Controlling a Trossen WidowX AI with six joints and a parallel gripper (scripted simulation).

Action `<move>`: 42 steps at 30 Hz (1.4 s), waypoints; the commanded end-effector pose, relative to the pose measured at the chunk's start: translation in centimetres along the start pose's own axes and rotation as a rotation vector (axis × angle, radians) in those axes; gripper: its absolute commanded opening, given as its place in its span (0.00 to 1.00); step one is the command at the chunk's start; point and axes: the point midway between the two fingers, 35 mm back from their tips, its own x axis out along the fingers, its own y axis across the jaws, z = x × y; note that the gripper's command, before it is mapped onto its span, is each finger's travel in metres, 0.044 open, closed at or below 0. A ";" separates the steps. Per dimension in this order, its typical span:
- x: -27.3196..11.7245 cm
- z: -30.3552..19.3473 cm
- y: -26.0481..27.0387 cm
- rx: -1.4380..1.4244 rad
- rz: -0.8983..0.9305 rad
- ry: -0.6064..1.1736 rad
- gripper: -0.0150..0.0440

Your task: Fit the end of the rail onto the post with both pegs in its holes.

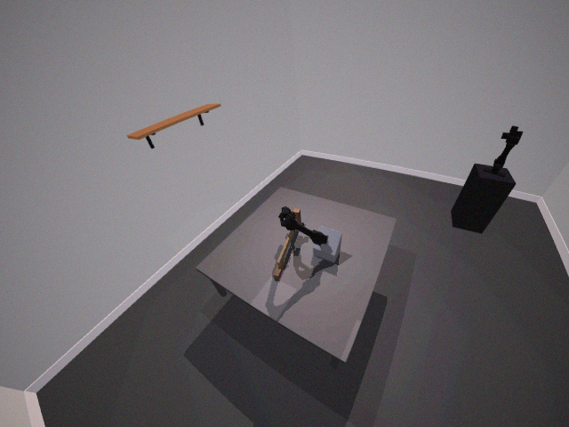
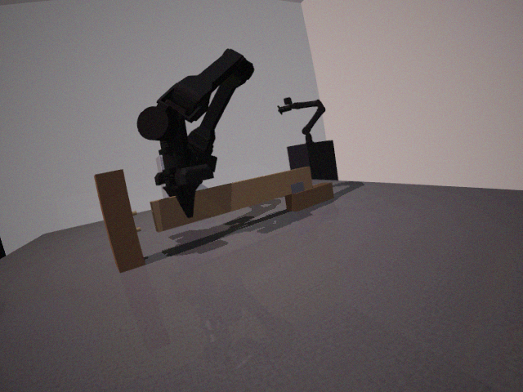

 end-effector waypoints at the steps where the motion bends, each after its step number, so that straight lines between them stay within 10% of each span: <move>1: -0.1 -0.2 -0.1 -0.001 -0.003 0.002 0.25; 42: -0.4 -1.3 -0.4 -0.002 -0.004 0.002 0.25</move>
